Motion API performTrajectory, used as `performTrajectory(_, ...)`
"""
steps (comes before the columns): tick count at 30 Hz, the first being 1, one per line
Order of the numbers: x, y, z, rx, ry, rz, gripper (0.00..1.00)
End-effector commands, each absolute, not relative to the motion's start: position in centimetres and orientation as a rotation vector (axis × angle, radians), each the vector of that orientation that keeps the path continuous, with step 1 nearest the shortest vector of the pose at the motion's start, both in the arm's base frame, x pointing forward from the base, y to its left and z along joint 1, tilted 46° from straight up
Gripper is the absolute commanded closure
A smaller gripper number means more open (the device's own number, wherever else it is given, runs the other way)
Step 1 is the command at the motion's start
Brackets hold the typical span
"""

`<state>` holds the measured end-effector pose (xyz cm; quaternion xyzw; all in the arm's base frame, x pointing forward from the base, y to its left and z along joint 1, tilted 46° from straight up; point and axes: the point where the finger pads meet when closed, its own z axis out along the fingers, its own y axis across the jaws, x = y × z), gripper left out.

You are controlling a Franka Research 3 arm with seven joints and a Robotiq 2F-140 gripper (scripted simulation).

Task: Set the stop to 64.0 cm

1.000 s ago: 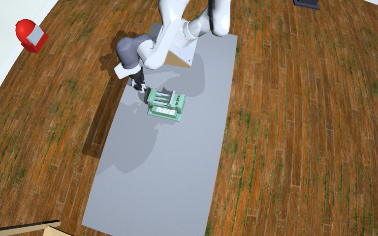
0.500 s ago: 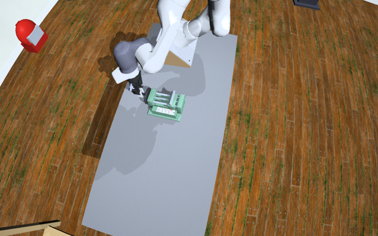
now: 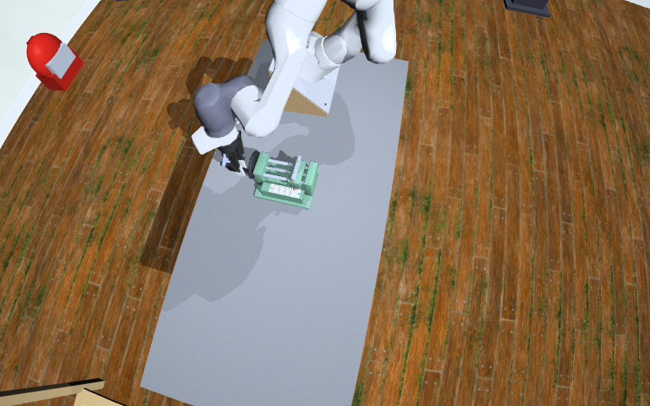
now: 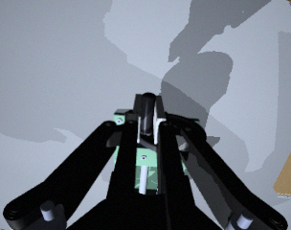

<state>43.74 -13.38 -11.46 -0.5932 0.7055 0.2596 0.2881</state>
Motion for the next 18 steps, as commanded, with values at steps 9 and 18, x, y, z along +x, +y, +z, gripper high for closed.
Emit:
performTrajectory(9,43.6,-10.8,-14.1,-1.578,1.892,0.694,0.96)
performTrajectory(18,42.0,-9.6,-14.9,-1.578,1.892,0.694,0.96)
